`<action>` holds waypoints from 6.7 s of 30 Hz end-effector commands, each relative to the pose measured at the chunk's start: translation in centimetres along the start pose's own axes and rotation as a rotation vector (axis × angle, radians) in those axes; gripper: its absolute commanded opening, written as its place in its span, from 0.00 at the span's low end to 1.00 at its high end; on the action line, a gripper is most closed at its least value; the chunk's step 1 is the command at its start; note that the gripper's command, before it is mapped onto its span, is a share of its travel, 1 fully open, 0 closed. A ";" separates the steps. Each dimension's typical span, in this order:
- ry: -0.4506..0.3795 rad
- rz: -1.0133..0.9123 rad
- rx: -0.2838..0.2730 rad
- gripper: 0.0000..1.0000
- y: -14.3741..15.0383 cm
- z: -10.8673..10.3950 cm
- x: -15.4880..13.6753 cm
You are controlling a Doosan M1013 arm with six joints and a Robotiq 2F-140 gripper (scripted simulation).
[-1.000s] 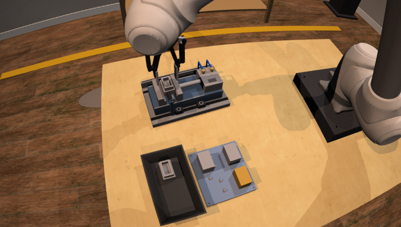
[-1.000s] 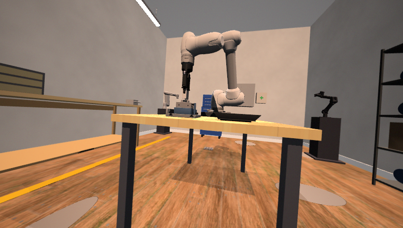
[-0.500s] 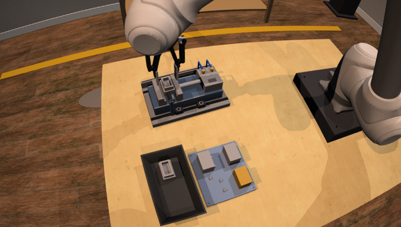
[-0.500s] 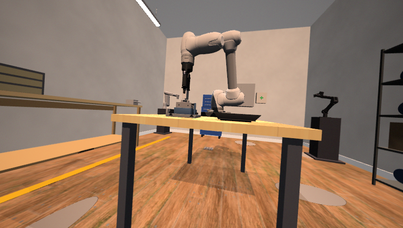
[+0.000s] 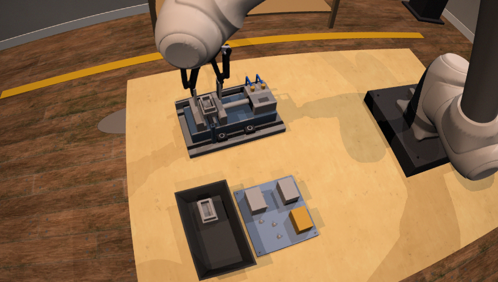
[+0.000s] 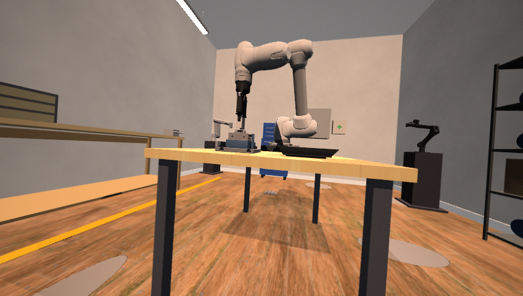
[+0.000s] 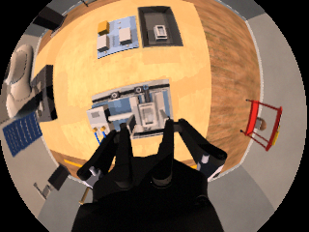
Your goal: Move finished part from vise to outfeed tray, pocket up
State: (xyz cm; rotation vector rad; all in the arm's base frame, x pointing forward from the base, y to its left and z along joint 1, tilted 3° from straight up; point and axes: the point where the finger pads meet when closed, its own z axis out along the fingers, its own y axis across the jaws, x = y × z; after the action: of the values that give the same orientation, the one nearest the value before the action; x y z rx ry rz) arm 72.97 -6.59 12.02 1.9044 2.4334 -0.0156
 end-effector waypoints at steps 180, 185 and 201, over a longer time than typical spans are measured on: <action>0.000 0.004 0.000 0.00 -0.3 1.9 -0.3; 0.000 0.004 0.000 0.00 -0.3 1.9 -0.3; 0.000 0.004 0.000 0.00 -0.3 1.9 -0.3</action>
State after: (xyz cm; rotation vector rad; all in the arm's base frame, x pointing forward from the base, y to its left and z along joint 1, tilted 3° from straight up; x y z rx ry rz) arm 73.06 -6.64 10.59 1.9027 2.4315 -0.0121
